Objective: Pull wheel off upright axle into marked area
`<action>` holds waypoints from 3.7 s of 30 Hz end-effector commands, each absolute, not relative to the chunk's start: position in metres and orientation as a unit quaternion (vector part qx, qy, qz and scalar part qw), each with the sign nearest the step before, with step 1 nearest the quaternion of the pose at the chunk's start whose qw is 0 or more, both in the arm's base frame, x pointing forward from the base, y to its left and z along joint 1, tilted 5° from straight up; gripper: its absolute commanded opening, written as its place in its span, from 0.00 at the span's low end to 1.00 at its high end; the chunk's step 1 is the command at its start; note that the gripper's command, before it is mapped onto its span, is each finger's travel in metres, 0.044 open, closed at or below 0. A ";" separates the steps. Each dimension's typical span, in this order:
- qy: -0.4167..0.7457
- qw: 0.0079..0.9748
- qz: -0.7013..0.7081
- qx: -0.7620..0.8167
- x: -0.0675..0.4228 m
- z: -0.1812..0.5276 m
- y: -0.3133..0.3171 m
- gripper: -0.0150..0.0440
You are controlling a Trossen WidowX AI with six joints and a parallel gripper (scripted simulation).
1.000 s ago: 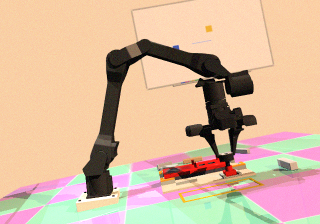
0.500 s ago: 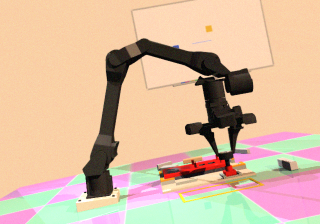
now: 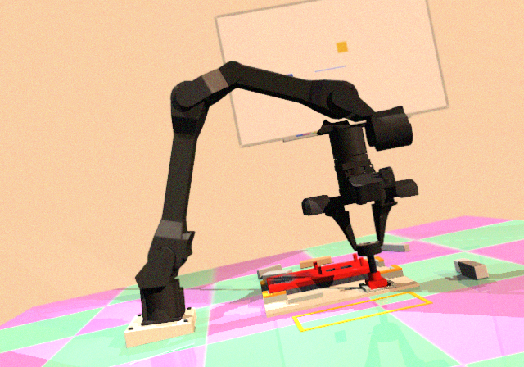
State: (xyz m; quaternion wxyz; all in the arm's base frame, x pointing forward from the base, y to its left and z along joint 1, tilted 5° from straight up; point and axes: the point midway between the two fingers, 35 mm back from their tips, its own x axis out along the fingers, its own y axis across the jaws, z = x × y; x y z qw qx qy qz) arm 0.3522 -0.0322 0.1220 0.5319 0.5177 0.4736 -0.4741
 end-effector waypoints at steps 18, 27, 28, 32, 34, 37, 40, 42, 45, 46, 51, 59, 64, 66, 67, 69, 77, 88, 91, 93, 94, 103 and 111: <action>0.470 0.533 -0.473 0.521 0.347 0.159 -0.032 0.25; 0.473 0.532 -0.475 0.518 0.342 0.154 -0.048 0.25; 0.473 0.532 -0.475 0.518 0.340 0.154 -0.052 0.25; 0.472 0.532 -0.475 0.518 0.331 0.155 -0.069 0.25; 0.472 0.532 -0.475 0.518 0.327 0.155 -0.078 0.25; 0.471 0.533 -0.476 0.518 0.320 0.156 -0.090 0.25; 0.471 0.533 -0.476 0.518 0.312 0.156 -0.102 0.25; 0.470 0.533 -0.476 0.518 0.306 0.157 -0.109 0.25; 0.469 0.533 -0.476 0.518 0.298 0.157 -0.120 0.25; 0.469 0.534 -0.476 0.518 0.295 0.157 -0.124 0.25; 0.469 0.534 -0.476 0.518 0.291 0.156 -0.129 0.25; 0.469 0.534 -0.476 0.518 0.293 0.139 -0.129 0.25; 0.469 0.534 -0.476 0.518 0.297 0.122 -0.131 0.25; 0.469 0.534 -0.476 0.518 0.299 0.111 -0.131 0.25; 0.469 0.534 -0.476 0.518 0.299 0.105 -0.132 0.25; 0.469 0.534 -0.476 0.518 0.301 0.094 -0.132 0.25; 0.469 0.534 -0.476 0.518 0.302 0.055 -0.131 0.25; 0.468 0.534 -0.478 0.517 0.301 0.057 -0.132 0.48; 0.468 0.534 -0.478 0.517 0.301 0.057 -0.132 0.61; 0.468 0.534 -0.478 0.517 0.301 0.057 -0.132 0.70; 0.468 0.534 -0.478 0.517 0.301 0.059 -0.132 0.74; 0.469 0.534 -0.476 0.518 0.295 0.116 -0.130 0.76; 0.469 0.532 -0.478 0.518 0.259 0.132 -0.116 1.00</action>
